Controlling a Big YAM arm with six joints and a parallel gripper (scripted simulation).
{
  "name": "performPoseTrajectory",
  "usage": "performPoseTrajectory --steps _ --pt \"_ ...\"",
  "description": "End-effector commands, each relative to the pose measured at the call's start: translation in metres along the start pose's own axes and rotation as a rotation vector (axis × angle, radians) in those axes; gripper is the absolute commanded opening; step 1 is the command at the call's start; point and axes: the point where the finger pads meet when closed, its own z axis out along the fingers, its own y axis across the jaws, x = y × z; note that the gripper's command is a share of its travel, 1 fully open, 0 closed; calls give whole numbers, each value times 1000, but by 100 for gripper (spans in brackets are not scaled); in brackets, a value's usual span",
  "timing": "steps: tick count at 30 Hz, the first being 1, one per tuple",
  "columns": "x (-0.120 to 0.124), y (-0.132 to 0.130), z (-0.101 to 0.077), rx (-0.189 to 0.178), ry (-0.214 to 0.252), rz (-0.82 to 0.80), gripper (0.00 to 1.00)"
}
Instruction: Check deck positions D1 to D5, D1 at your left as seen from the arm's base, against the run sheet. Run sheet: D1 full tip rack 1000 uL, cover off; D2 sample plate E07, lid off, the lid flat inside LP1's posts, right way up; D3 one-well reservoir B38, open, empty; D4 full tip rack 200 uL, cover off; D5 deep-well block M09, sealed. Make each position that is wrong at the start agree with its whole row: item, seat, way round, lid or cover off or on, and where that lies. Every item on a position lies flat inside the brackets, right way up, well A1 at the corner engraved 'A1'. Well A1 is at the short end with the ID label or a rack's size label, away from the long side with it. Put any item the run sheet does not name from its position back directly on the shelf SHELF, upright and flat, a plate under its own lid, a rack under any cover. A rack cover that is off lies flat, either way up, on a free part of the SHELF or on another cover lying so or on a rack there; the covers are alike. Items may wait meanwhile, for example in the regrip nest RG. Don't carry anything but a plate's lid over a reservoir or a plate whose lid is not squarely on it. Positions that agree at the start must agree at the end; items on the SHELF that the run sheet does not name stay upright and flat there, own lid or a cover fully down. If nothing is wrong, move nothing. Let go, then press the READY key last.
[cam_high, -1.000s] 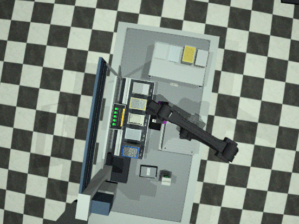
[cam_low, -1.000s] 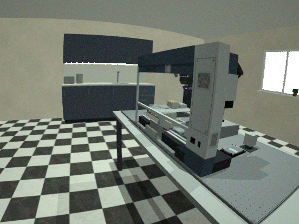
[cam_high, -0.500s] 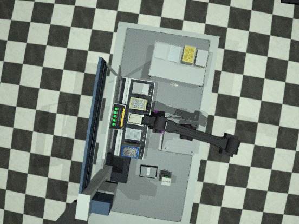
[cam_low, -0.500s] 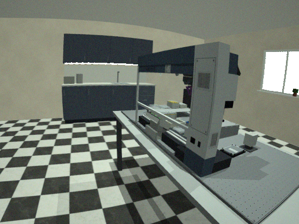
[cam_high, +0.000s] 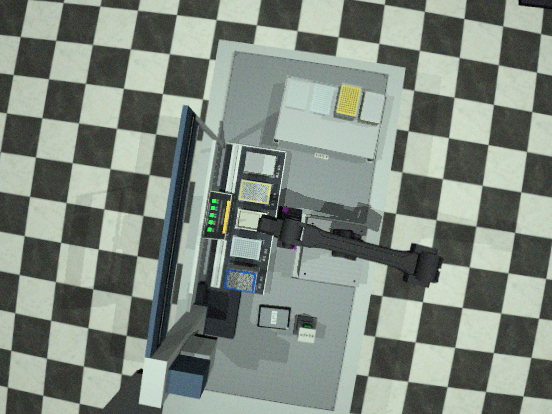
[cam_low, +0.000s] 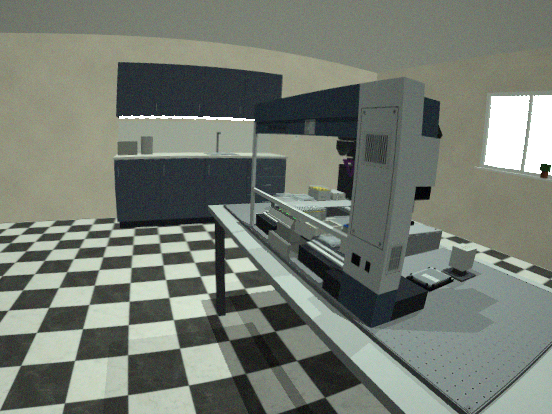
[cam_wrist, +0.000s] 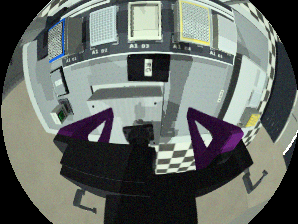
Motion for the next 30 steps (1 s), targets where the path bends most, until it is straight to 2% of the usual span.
performPoseTrajectory --steps 1,7,9,24,27,30 --pt "-32 -20 -22 8 -69 -1 100" --pt "-48 -47 -22 13 -68 -1 100" --pt "-48 -47 -22 13 -68 -1 100" --pt "-89 -113 -21 24 -65 0 100" --pt "-89 -117 -21 20 -55 -1 100" --pt "-100 -131 -21 26 -64 0 100"
